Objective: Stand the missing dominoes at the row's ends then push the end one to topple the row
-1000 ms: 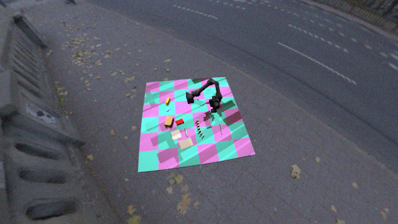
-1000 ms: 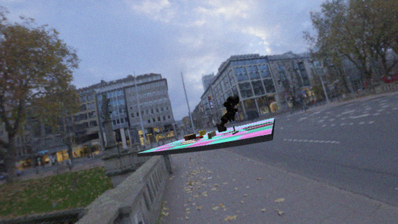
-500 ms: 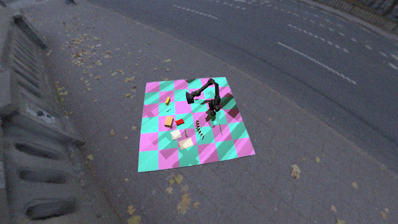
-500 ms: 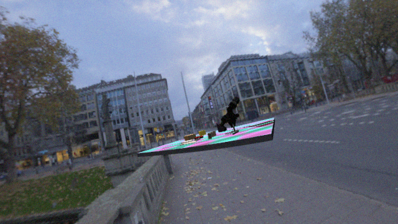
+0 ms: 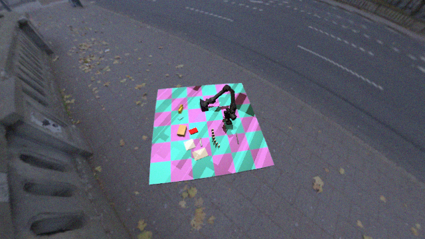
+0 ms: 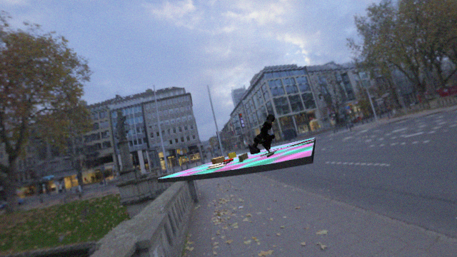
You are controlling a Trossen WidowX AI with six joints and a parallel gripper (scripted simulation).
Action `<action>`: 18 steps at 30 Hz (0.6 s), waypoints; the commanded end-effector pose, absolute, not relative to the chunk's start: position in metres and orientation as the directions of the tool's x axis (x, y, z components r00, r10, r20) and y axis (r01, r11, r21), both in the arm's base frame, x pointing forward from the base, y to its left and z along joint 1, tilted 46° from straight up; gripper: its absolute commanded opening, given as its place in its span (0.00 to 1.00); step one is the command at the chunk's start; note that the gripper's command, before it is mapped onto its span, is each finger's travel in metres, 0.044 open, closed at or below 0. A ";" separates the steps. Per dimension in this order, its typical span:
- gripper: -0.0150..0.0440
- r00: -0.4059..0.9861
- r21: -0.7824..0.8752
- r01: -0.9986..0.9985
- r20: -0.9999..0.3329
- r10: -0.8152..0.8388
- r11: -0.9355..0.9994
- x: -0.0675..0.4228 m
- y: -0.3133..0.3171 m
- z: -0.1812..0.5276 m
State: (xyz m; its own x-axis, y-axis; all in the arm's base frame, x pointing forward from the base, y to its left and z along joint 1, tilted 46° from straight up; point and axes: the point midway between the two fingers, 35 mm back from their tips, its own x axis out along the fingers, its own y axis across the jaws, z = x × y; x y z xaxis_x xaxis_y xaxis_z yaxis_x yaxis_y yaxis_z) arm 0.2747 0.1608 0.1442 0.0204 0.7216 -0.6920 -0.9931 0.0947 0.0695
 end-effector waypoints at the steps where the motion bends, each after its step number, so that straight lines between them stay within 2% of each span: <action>1: 0.73 0.020 0.074 -0.992 -0.694 0.720 0.099 0.274 0.161 0.142; 8: 0.44 0.020 0.074 -0.992 -0.694 0.720 0.099 0.274 0.161 0.142; 18: 0.44 0.030 0.066 -0.992 -0.696 0.717 0.106 0.276 0.160 0.144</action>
